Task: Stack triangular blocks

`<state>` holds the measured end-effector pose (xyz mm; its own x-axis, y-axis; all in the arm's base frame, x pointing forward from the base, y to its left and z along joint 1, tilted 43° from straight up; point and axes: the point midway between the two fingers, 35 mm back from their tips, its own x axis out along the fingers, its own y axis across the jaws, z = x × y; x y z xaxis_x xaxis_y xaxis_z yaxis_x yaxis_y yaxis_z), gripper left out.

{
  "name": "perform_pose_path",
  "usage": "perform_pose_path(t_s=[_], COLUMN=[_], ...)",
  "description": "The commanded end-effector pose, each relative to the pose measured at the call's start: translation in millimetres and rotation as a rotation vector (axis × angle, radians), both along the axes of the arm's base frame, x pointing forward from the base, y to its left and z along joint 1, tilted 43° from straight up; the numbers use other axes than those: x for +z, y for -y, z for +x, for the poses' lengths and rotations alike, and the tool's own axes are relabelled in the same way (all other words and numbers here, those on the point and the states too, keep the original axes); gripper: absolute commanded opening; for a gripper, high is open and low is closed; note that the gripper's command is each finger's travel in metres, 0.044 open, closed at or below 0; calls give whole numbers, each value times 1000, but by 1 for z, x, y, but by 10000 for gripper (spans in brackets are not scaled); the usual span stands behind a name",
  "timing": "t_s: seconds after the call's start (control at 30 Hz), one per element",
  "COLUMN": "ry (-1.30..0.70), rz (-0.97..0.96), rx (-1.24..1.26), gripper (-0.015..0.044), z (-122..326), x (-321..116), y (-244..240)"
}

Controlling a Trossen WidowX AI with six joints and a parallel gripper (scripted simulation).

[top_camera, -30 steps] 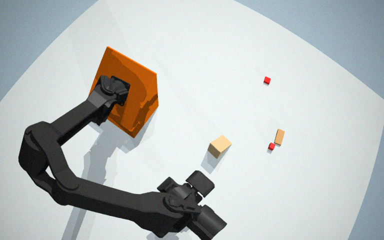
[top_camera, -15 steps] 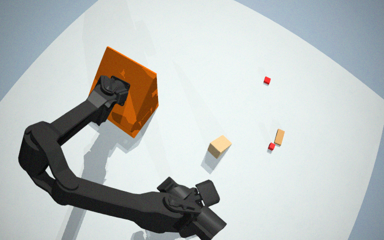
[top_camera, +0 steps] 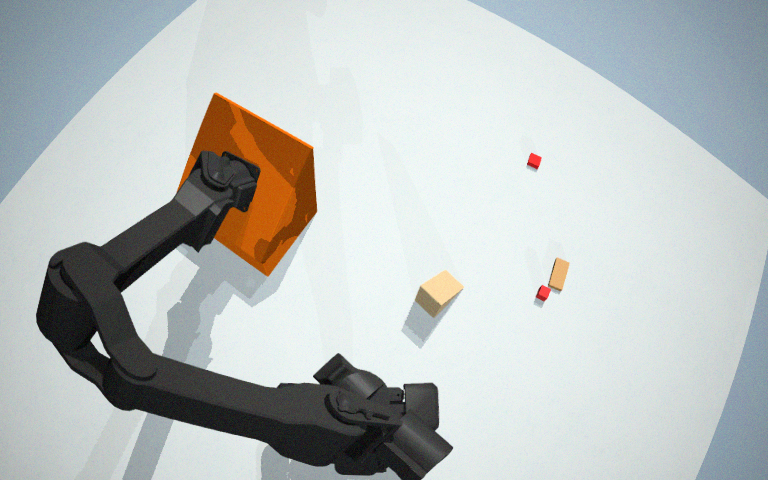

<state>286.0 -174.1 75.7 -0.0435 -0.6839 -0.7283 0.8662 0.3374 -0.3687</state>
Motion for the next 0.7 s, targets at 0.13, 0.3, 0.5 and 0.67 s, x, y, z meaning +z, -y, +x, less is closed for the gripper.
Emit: perform_pose_path(t_s=[0.13,0.3,0.5,0.67], ry=[158,239,344,429], rz=[-7,-12,-19,-24], rx=[-163,-250,-361,-451], gripper=[0,0,0,0], z=[0,0,0,0], x=[0,0,0,0], y=[0,0,0,0])
